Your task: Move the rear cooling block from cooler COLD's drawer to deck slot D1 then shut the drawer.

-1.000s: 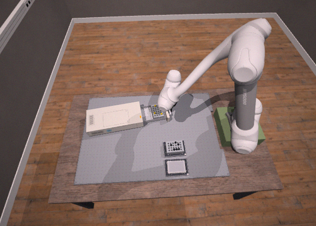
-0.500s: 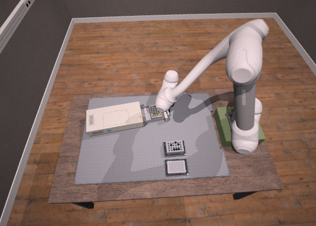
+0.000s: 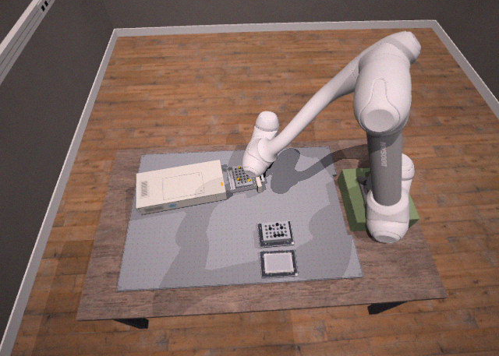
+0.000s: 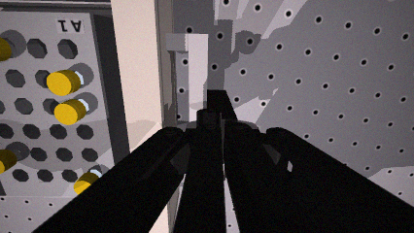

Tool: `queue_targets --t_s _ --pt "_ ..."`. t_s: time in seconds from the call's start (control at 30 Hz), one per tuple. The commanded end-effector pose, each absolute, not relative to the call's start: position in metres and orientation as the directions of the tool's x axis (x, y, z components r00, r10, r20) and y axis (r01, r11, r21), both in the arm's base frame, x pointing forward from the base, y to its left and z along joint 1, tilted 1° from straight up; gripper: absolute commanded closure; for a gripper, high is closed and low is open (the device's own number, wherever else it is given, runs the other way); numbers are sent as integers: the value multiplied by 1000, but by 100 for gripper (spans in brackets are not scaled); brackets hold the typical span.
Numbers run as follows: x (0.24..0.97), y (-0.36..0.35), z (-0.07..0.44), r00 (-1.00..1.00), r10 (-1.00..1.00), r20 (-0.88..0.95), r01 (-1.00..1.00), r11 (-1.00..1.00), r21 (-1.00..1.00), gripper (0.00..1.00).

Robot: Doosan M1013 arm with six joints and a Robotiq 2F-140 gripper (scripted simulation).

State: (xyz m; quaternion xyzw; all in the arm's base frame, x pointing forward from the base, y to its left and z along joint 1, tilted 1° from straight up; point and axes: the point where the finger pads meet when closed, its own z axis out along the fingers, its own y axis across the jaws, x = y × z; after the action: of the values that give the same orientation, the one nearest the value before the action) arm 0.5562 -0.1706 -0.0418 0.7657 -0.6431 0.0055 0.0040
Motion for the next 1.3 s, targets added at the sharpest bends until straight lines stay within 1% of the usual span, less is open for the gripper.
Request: queue_targets --t_s 0.0,1.27 --pt "561 -170 -41 173 -985 14 -985 -173 -2 90" --pt "604 -162 -41 173 -985 14 -985 -173 -2 90"
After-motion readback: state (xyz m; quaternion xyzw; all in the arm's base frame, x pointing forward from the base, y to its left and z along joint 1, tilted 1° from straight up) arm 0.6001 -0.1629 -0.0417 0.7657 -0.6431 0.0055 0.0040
